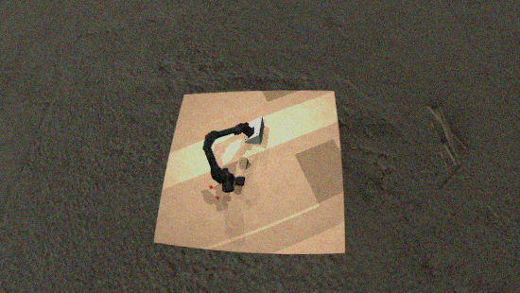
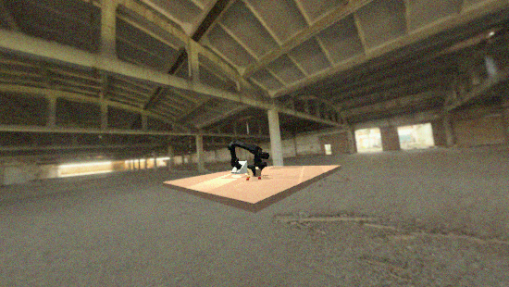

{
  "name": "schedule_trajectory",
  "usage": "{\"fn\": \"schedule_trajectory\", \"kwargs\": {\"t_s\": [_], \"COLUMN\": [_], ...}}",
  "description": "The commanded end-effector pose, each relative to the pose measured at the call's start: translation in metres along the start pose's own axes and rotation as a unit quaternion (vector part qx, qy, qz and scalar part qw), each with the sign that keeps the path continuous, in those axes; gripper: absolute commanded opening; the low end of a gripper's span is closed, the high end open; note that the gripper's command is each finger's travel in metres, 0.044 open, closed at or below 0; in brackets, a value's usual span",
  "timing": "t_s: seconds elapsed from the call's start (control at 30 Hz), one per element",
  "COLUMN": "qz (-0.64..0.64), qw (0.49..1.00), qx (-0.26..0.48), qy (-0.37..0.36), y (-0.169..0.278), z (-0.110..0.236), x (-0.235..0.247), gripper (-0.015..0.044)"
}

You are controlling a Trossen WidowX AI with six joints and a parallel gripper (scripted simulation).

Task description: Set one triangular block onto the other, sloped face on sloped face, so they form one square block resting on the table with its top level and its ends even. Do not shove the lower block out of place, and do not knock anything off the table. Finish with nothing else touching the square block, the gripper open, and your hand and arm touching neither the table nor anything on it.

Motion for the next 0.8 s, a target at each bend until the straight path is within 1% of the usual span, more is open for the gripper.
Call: {"fn": "schedule_trajectory", "kwargs": {"t_s": [0.0, 0.1, 0.33, 0.43, 0.53, 0.77], "qz": [0.001, 0.000, 0.000, 0.001, 0.002, 0.003], "qw": [1.000, 1.000, 1.000, 1.000, 0.999, 0.991], "qx": [0.000, 0.000, 0.000, -0.011, -0.038, -0.130], "qy": [0.000, 0.000, 0.000, -0.003, -0.010, -0.034], "y": [0.000, 0.001, 0.001, 0.002, 0.007, 0.025], "z": [0.002, 0.003, 0.003, 0.003, 0.005, 0.009], "x": [0.000, 0.000, 0.000, -0.001, -0.002, -0.006], "gripper": [0.0078, 0.0000, 0.0000, 0.0000, 0.0000, 0.0000]}}
Point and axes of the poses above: the point midway between the two fingers, 35 mm back from their tips, its own z axis back along the fingers, its own x axis across the jaws, y = z × x, the point moved 4 cm from there along z, back along the fingers, and after that the axes turned 14 degrees about -z, right-handed, at the moved point
